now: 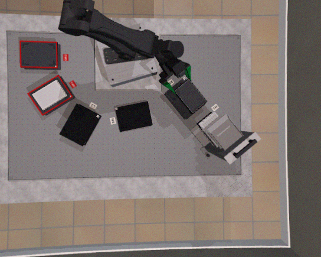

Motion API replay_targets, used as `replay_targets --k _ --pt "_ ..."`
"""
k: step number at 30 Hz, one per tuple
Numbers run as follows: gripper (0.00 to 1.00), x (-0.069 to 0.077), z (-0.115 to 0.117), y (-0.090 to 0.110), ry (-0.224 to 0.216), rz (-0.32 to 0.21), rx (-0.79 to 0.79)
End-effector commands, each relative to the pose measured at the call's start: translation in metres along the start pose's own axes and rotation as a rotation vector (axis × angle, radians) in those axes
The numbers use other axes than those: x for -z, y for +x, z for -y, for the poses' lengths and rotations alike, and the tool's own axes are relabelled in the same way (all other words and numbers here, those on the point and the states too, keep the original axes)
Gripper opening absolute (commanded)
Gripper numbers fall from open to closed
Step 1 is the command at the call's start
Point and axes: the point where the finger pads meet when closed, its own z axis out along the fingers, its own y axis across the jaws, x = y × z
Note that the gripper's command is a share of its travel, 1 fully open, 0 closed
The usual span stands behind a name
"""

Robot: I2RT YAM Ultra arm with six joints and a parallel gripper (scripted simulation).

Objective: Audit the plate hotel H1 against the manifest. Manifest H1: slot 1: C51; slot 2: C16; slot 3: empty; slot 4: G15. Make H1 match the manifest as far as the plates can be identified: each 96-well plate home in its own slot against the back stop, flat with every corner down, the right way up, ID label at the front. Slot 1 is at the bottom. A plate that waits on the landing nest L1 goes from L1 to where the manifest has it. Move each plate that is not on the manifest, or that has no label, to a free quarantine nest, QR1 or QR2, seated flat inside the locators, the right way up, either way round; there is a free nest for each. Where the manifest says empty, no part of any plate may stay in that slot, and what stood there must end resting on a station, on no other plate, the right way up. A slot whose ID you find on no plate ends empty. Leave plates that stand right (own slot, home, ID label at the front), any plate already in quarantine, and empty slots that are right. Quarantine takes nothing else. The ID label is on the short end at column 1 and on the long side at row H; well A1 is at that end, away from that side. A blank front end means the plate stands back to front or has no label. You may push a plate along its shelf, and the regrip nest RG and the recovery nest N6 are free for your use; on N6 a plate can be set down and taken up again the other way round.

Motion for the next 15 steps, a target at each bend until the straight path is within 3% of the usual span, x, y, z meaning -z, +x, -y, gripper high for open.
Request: replay_targets --k 1,15 --pt "0.86 0.0001 -0.0015 -0.0089 -0.003 0.031 -0.019" --pt "0.86 -0.0030 -0.0016 -0.0037 -0.003 0.031 -0.019"
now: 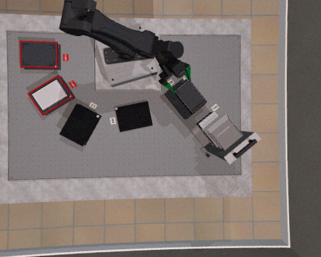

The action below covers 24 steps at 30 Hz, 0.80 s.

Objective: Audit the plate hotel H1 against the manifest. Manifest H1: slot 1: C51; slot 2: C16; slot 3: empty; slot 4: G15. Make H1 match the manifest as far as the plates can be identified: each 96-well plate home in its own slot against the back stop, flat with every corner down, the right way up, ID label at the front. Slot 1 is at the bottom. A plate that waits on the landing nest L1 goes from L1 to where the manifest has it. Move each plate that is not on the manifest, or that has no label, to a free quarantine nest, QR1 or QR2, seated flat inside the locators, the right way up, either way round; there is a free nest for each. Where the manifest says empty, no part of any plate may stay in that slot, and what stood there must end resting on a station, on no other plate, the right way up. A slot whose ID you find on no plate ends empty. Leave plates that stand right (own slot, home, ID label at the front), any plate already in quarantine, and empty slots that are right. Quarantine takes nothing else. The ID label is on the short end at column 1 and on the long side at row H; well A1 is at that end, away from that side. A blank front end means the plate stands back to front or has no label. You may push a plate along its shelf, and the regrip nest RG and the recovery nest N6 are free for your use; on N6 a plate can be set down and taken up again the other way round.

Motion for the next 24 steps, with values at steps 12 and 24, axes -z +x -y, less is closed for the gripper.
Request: replay_targets --k 12,24 --pt "0.86 -0.0028 -0.0017 -0.0034 -0.004 0.029 -0.018" --pt "0.86 -0.0054 -0.0018 0.0010 -0.004 0.029 -0.018"
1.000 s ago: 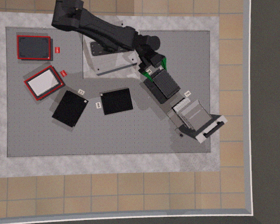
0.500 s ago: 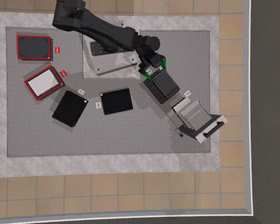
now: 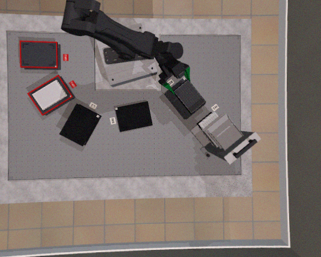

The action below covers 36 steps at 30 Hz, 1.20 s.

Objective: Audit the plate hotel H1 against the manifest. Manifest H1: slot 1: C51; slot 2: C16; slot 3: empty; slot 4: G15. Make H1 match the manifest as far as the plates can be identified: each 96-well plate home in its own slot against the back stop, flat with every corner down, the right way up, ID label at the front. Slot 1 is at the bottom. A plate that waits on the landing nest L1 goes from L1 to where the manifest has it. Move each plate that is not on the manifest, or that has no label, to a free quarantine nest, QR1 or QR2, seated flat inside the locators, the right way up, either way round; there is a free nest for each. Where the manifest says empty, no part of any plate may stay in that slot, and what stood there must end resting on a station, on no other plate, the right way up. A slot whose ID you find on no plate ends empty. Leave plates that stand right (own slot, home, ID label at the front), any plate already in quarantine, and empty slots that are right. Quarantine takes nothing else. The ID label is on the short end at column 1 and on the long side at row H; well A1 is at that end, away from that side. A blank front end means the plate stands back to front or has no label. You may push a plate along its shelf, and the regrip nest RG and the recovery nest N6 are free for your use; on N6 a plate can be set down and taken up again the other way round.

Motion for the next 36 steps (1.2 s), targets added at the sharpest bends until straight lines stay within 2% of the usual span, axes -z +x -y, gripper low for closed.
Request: replay_targets --k 1,36 --pt "0.86 0.000 -0.002 -0.009 -0.007 0.033 -0.021" --pt "0.86 -0.008 -0.003 0.004 -0.007 0.033 -0.021"
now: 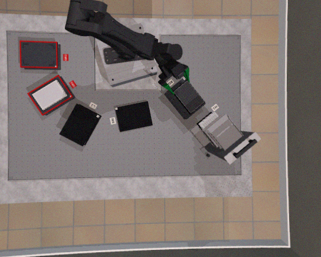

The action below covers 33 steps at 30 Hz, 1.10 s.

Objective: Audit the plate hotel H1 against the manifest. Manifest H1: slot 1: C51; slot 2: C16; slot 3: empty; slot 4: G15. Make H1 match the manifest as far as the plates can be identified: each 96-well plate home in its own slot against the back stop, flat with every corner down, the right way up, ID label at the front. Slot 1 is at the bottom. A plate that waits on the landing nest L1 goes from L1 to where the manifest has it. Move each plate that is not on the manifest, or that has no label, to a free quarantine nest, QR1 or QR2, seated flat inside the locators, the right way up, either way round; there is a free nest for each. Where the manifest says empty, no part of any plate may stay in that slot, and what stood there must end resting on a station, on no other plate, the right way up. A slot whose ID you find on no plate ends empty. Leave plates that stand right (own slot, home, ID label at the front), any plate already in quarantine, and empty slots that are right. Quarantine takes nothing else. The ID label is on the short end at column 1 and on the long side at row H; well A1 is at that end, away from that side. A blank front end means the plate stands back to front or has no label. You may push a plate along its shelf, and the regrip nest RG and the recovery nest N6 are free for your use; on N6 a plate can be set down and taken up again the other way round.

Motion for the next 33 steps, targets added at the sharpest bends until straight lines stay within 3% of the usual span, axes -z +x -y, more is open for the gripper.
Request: replay_targets --k 1,33 --pt "0.86 0.000 -0.003 -0.010 -0.009 0.034 -0.022" --pt "0.86 -0.008 -0.003 0.003 -0.009 0.034 -0.022"
